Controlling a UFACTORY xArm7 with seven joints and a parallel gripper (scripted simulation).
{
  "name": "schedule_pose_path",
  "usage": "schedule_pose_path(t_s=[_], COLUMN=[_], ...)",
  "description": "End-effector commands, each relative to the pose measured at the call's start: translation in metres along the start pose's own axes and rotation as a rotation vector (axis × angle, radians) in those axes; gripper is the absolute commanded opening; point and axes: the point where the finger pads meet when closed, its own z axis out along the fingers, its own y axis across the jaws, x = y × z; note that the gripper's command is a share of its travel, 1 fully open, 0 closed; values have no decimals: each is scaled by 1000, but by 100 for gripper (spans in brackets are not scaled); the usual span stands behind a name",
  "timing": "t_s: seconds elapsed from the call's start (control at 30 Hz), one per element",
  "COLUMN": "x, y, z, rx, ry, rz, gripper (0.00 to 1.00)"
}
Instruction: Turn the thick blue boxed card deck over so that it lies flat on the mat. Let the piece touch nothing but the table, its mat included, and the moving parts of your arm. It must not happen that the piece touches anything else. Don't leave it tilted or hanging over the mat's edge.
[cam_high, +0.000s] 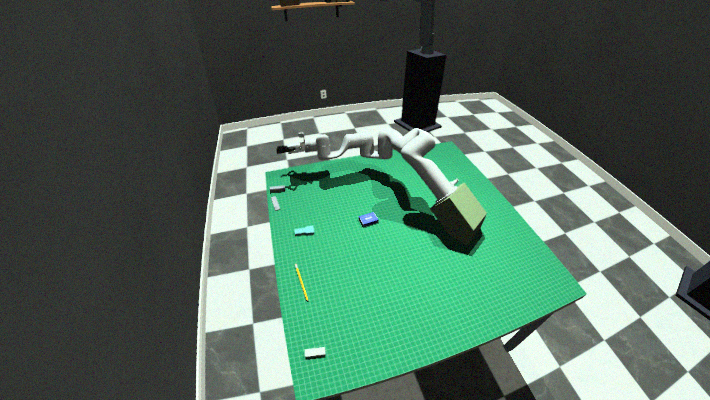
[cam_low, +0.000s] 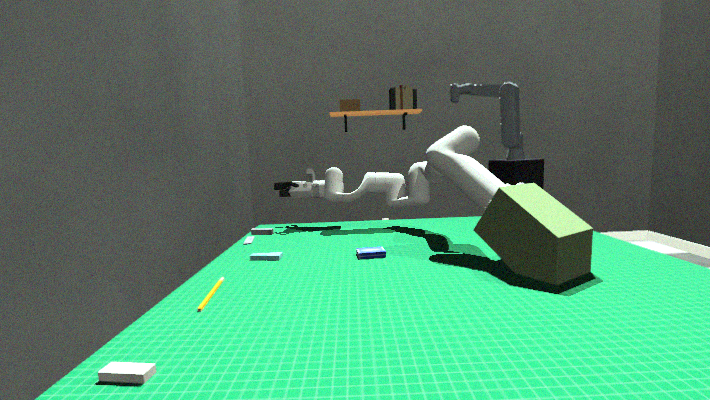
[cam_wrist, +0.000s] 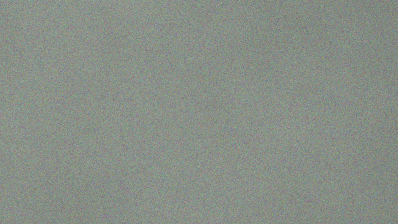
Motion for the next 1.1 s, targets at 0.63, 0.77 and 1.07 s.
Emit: schedule_pose_path(t_s=[0.63, 0.77, 1.07], x=[6, 32, 78], y=[-4, -21, -75], z=[1, 3, 9], rx=[3, 6, 22], ry=[5, 12, 1], rz=[-1, 12, 44], gripper=[100, 100, 100])
